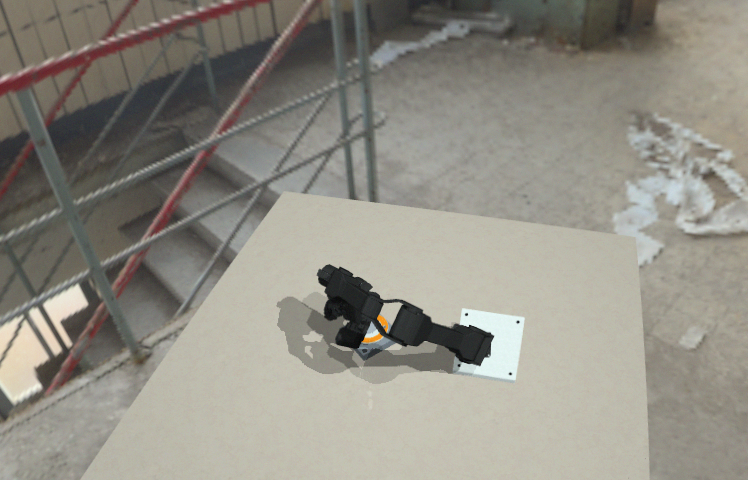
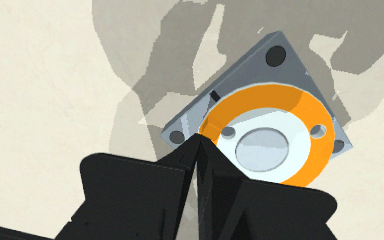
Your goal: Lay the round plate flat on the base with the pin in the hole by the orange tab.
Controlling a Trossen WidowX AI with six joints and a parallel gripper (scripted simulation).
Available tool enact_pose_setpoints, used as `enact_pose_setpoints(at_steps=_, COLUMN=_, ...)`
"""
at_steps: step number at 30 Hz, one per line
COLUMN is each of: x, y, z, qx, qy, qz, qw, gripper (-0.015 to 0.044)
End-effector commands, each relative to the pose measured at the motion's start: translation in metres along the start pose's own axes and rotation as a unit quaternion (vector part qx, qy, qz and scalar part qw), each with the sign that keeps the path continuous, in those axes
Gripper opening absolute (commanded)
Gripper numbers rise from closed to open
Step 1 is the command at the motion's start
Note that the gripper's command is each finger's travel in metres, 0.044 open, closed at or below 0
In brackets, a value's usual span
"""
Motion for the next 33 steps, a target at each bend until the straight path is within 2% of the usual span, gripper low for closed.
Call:
enact_pose_setpoints(at_steps=1, x=0.002, y=-0.007, z=0.001, qx=-0.011, qy=0.0, qz=0.012, qw=1.0, gripper=0.0)
enact_pose_setpoints(at_steps=28, x=0.0, y=-0.019, z=0.001, qx=-0.012, qy=0.0, qz=0.012, qw=1.0, gripper=0.0)
enact_pose_setpoints(at_steps=33, x=-0.001, y=-0.018, z=0.019, qx=-0.012, qy=0.001, qz=0.012, qw=1.0, gripper=0.0)
Point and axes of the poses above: the point midway between the two fingers, 35 mm back from their tips, its own z axis back along the fingers, its own x axis across the jaws, y = z × x, the point moved 3 cm from there along z, back along the fingers, and after that the axes turned 12 degrees about -z, right-handed, at the moved point
